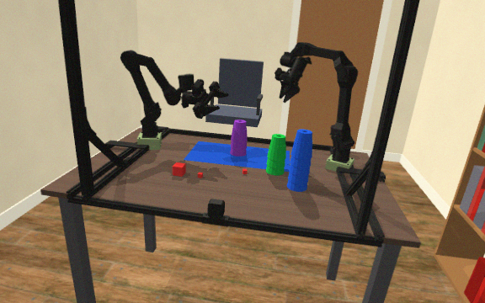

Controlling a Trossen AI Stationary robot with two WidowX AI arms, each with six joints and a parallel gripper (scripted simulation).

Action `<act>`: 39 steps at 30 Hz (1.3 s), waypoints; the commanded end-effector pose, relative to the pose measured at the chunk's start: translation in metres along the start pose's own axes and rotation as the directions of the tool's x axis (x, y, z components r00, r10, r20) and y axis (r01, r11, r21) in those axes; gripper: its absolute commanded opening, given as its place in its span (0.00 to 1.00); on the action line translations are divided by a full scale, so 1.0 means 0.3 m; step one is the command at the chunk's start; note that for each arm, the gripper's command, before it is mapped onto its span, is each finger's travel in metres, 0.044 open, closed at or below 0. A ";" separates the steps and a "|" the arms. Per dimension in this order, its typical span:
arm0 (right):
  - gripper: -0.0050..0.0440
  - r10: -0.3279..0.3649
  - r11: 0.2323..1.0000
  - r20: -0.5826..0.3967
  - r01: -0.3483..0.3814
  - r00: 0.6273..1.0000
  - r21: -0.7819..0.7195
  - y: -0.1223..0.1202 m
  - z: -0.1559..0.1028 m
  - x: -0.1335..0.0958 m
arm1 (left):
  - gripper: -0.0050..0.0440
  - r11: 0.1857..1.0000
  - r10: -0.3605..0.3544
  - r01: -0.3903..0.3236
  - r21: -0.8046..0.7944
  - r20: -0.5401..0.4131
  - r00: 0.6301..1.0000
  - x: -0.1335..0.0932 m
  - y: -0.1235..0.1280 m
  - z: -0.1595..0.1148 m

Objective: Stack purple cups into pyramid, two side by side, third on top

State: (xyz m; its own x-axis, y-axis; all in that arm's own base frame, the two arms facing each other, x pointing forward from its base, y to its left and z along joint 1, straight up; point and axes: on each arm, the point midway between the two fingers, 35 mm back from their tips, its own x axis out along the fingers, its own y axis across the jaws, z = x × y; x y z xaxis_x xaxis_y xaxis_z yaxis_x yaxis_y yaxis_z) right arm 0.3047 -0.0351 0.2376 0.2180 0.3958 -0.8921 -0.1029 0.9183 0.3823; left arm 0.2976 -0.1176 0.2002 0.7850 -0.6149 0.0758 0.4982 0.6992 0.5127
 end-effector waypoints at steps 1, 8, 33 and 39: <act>0.92 0.000 1.000 0.000 0.000 1.000 0.000 0.000 0.000 0.000 | 0.92 1.000 0.000 0.000 0.000 0.000 1.000 0.000 0.000 0.000; 0.92 0.000 1.000 0.000 0.000 1.000 0.000 0.000 0.000 0.000 | 0.92 1.000 0.000 0.000 0.000 0.000 1.000 0.000 0.000 0.000; 0.18 -0.101 0.992 0.139 0.111 0.985 -0.066 0.058 -0.023 -0.060 | 1.00 0.989 -0.028 0.003 -0.150 -0.164 0.986 0.110 0.058 -0.073; 0.10 -0.174 0.972 0.291 0.212 0.941 -0.105 0.114 -0.050 -0.121 | 1.00 0.961 -0.065 -0.025 -0.274 -0.316 0.947 0.196 0.104 -0.134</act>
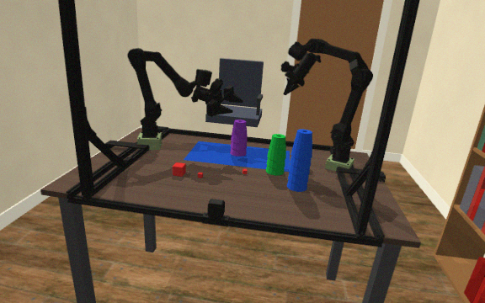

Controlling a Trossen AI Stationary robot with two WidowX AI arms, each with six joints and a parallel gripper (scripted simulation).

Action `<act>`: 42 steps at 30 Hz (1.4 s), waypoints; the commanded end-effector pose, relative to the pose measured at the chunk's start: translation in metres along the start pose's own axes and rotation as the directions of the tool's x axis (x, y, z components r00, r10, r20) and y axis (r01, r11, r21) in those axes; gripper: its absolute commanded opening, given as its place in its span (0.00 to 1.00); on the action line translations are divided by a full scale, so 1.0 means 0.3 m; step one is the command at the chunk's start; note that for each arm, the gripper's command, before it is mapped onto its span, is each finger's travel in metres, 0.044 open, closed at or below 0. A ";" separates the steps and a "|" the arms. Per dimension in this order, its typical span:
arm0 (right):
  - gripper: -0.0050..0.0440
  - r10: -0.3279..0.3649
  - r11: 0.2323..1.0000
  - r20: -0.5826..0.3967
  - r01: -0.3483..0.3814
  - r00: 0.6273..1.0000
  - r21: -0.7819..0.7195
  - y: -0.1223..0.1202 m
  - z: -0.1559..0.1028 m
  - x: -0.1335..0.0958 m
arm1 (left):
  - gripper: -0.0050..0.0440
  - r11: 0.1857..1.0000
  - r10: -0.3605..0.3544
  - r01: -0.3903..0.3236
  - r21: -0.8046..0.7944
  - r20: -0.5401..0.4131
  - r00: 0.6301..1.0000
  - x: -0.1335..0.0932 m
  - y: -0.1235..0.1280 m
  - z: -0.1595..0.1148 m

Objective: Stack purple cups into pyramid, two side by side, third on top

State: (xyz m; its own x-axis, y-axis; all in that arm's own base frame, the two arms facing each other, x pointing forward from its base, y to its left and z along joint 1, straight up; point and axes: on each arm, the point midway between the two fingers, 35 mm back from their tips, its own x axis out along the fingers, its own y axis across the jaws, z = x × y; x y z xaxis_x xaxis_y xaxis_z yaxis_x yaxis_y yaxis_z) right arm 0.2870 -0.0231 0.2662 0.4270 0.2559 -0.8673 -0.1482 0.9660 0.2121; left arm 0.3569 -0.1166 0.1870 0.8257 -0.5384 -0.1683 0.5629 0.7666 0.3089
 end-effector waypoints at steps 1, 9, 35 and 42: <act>0.10 -0.059 0.997 0.113 0.064 0.992 -0.039 0.038 -0.007 -0.061 | 1.00 0.997 0.000 -0.008 -0.079 -0.098 0.995 0.065 0.040 -0.006; 0.10 -0.142 0.982 0.347 0.176 0.927 -0.069 0.099 -0.032 -0.172 | 1.00 0.971 -0.026 -0.055 -0.232 -0.332 0.943 0.153 0.096 -0.046; 0.10 -0.155 0.964 0.866 0.265 0.475 0.027 0.215 -0.192 -0.474 | 1.00 0.874 -0.152 -0.327 -0.359 -0.841 0.519 0.117 0.140 -0.105; 0.10 -0.148 0.966 0.892 0.256 0.428 0.038 0.219 -0.210 -0.496 | 1.00 0.870 -0.159 -0.348 -0.350 -0.866 0.474 0.102 0.142 -0.102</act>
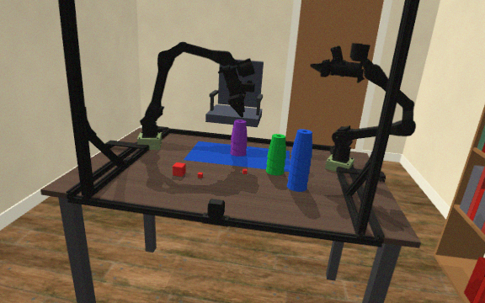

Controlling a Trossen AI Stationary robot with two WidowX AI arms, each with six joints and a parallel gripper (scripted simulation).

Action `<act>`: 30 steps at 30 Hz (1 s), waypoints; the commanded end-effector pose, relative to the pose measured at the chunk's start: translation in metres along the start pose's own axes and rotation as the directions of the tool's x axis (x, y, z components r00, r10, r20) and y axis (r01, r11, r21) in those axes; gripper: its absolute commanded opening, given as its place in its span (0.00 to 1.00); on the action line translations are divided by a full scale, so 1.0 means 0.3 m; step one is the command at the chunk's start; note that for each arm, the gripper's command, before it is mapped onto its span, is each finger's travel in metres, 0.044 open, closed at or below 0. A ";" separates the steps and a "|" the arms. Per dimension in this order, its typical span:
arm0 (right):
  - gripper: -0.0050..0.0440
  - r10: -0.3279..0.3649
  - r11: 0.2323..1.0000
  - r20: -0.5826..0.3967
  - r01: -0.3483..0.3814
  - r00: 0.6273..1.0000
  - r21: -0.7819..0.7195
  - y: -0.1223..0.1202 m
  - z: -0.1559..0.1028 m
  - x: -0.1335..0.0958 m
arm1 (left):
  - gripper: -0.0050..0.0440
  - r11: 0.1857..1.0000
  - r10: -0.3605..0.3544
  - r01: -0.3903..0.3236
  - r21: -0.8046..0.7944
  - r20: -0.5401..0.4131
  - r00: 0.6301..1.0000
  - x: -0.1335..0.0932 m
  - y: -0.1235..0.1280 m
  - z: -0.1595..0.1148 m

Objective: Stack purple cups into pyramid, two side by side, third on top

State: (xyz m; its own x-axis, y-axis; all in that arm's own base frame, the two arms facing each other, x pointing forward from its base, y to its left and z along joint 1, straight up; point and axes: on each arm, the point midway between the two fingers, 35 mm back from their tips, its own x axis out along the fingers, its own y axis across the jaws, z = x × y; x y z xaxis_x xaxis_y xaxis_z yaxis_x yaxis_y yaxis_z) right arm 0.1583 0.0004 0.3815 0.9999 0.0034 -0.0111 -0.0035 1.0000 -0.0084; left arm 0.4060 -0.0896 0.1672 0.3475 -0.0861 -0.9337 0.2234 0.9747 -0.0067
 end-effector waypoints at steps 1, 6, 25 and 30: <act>0.10 -0.003 1.000 0.011 0.003 1.000 0.008 -0.001 -0.003 -0.003 | 1.00 1.000 0.009 -0.009 -0.006 -0.017 1.000 0.004 0.000 0.002; 0.10 -0.003 1.000 0.011 0.003 1.000 0.008 -0.001 -0.002 -0.003 | 1.00 1.000 0.009 -0.009 -0.006 -0.017 1.000 0.007 0.000 0.001; 0.10 -0.003 1.000 0.011 0.003 1.000 0.008 -0.001 -0.002 -0.003 | 1.00 1.000 0.009 -0.009 -0.006 -0.017 1.000 0.096 0.001 -0.029; 0.10 -0.003 1.000 0.011 0.003 1.000 0.008 -0.001 -0.002 -0.003 | 1.00 1.000 0.009 -0.009 -0.006 -0.017 1.000 0.121 0.001 -0.039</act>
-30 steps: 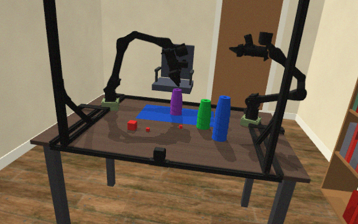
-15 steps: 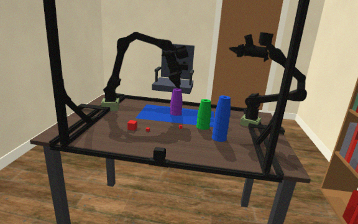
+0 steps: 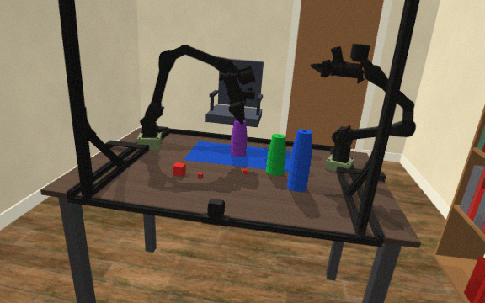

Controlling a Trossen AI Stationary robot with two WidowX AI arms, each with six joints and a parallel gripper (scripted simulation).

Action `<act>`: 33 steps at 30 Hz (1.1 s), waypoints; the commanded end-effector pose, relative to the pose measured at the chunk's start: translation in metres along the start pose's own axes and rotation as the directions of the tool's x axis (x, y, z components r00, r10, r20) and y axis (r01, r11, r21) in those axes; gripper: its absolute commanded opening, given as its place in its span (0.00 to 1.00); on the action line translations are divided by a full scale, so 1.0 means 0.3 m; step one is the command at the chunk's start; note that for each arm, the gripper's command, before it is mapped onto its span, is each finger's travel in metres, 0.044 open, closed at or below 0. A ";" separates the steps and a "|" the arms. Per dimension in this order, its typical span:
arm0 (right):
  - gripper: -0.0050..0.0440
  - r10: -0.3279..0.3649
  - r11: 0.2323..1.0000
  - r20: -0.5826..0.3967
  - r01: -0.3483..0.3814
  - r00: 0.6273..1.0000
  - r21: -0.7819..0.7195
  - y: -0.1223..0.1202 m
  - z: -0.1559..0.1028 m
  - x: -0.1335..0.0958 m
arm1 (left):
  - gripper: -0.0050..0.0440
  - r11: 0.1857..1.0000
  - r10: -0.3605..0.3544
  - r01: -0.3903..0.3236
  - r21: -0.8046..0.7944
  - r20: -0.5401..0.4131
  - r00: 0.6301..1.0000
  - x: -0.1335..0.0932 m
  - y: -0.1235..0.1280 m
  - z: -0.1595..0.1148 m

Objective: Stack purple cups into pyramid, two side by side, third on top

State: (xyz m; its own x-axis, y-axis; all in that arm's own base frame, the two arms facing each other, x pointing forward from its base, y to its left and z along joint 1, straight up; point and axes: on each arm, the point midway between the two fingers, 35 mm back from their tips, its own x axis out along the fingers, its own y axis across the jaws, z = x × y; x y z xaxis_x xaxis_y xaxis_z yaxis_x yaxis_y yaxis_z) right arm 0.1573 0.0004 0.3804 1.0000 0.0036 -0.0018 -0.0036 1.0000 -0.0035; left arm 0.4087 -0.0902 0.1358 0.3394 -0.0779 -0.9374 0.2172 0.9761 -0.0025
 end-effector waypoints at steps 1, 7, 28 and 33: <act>0.10 -0.004 1.000 0.002 0.004 1.000 0.003 -0.001 0.001 0.000 | 1.00 1.000 0.003 -0.003 -0.002 -0.007 1.000 0.025 0.001 -0.012; 0.10 -0.004 1.000 0.002 0.004 1.000 0.003 -0.001 0.001 0.000 | 1.00 1.000 0.003 -0.003 -0.002 -0.007 1.000 0.046 0.001 -0.020; 0.10 -0.004 1.000 0.002 0.004 1.000 0.003 -0.001 0.001 0.000 | 0.61 1.000 0.003 -0.003 -0.002 -0.007 1.000 0.047 0.001 -0.021; 0.10 -0.004 1.000 0.002 0.004 1.000 0.003 -0.001 0.001 0.000 | 0.54 1.000 0.003 -0.003 -0.002 -0.007 1.000 0.047 0.001 -0.021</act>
State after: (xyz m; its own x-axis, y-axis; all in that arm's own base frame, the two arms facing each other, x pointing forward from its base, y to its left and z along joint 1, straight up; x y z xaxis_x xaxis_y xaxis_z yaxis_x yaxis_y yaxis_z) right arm 0.1574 0.0005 0.3800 1.0000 0.0040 -0.0026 -0.0040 1.0000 -0.0034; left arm 0.4077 -0.0900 0.1213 0.3344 -0.0767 -0.9393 0.2162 0.9763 -0.0028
